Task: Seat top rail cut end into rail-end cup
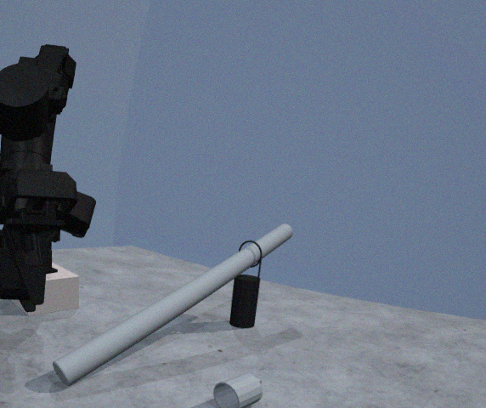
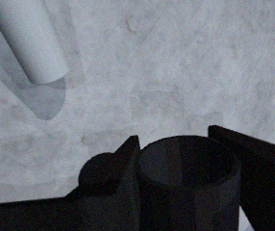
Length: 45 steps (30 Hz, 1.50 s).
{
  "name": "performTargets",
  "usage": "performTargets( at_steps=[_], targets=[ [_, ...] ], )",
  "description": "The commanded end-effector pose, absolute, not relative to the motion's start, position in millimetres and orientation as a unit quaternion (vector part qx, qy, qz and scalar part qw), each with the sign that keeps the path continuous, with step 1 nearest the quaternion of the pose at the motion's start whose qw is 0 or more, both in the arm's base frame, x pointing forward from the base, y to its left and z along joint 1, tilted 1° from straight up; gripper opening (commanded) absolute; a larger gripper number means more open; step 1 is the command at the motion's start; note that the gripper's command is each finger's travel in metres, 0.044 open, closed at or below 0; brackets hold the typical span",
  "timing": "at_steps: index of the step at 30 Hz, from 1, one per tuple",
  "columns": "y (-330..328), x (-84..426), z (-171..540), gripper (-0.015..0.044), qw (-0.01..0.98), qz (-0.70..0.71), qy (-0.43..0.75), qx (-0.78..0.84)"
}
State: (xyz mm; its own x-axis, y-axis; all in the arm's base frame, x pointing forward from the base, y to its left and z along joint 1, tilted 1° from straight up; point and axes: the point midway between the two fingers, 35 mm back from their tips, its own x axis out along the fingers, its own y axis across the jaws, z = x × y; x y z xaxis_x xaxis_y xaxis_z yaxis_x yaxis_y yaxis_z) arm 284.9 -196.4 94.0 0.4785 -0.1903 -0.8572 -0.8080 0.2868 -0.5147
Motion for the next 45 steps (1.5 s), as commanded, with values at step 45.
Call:
performTargets(
  at_steps=[45],
  targets=[
    [-192.0, 267.9, 93.9, 0.0000, 0.633, 0.295, 0.405, -0.590]
  ],
)
